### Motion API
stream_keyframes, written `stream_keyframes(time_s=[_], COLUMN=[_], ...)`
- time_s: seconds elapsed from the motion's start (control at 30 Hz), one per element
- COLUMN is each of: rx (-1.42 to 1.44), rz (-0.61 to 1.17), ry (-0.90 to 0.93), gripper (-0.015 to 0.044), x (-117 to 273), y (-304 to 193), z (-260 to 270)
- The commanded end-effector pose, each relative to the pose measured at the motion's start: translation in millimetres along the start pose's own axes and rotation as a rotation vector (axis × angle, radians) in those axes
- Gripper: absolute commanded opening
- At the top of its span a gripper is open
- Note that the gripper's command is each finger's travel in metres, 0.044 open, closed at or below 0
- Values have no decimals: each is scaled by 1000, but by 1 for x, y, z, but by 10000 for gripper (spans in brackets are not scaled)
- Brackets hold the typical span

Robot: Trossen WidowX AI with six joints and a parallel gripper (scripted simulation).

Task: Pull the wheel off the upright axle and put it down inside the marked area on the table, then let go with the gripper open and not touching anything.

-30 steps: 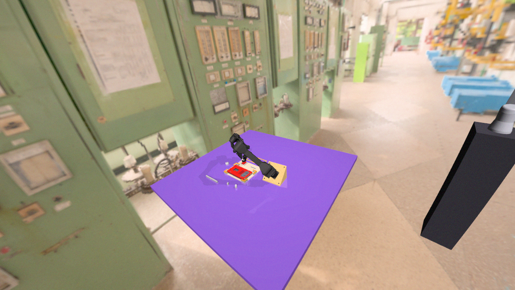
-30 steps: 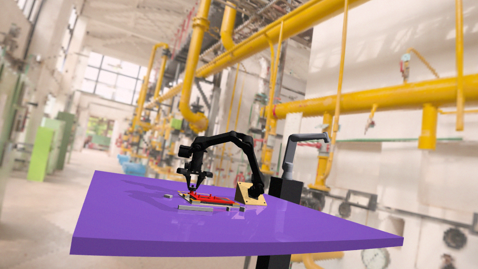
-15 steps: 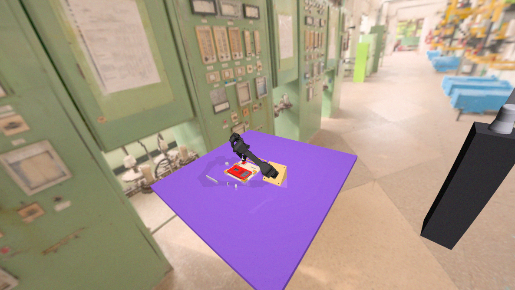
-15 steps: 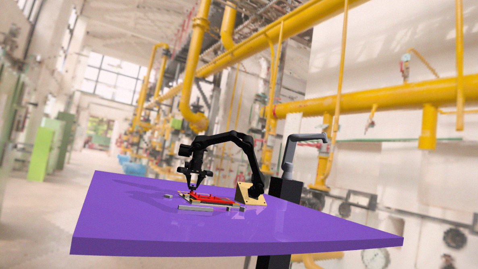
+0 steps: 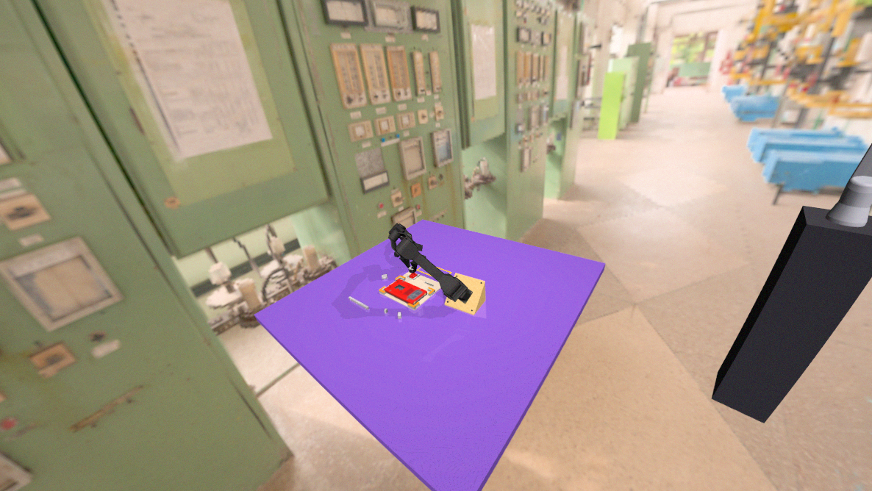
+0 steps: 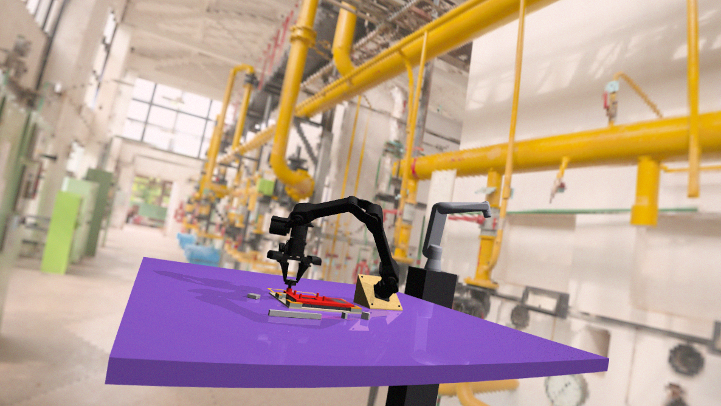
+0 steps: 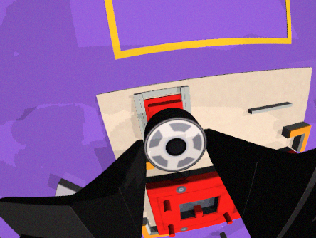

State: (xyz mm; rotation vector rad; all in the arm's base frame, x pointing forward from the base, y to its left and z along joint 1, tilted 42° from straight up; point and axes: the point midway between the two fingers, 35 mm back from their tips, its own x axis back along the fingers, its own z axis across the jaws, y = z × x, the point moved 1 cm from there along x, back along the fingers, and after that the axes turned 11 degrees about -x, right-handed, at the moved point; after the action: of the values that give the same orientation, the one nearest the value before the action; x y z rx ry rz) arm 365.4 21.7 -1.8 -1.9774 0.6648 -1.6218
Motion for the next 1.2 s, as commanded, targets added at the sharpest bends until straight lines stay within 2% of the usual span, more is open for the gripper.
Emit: stream_keyframes(time_s=[0.0, 1.17], rx=[1, 0], rz=[-4, -3], ry=[9, 11], gripper=[0, 0], x=[5, 17], y=[1, 1], z=[2, 1])
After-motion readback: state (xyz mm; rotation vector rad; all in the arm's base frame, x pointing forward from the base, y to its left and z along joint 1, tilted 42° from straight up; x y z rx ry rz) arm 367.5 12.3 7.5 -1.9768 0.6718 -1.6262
